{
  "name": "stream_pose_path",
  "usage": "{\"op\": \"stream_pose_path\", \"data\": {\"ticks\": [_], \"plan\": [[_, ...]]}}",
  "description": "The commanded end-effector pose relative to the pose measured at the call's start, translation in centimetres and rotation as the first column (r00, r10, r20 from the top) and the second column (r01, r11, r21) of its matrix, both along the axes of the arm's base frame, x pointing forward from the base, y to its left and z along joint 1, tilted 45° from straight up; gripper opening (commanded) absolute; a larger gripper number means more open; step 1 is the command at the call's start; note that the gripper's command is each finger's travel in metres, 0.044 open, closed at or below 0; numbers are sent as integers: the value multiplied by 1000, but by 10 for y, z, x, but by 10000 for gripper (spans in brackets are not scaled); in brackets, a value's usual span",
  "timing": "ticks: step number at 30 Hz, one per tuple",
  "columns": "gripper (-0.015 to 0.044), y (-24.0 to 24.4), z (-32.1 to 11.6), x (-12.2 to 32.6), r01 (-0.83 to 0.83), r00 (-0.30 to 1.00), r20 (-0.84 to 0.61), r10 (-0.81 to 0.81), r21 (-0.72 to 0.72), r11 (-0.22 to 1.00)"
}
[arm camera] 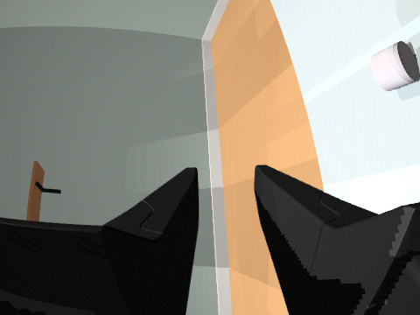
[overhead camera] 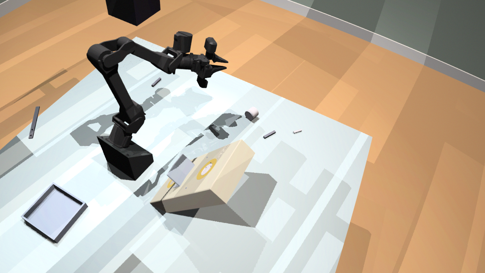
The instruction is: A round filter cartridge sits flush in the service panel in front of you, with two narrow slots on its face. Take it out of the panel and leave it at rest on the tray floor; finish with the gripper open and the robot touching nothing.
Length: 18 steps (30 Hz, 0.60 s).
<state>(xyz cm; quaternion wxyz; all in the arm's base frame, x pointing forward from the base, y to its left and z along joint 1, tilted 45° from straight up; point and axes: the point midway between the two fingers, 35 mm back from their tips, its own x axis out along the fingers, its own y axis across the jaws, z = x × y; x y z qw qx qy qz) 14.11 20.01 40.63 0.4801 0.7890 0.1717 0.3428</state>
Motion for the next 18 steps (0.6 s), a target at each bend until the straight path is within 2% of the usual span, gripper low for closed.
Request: {"op": "stream_pose_path", "data": {"ticks": [1, 10, 18], "plan": [[104, -2, -9, 35, 81, 997, 25, -78, -121, 989], [104, -31, -43, 106, 193, 977, -24, -212, -326, 925], [104, -87, -79, 158, 230, 936, -141, -323, -452, 862]]}}
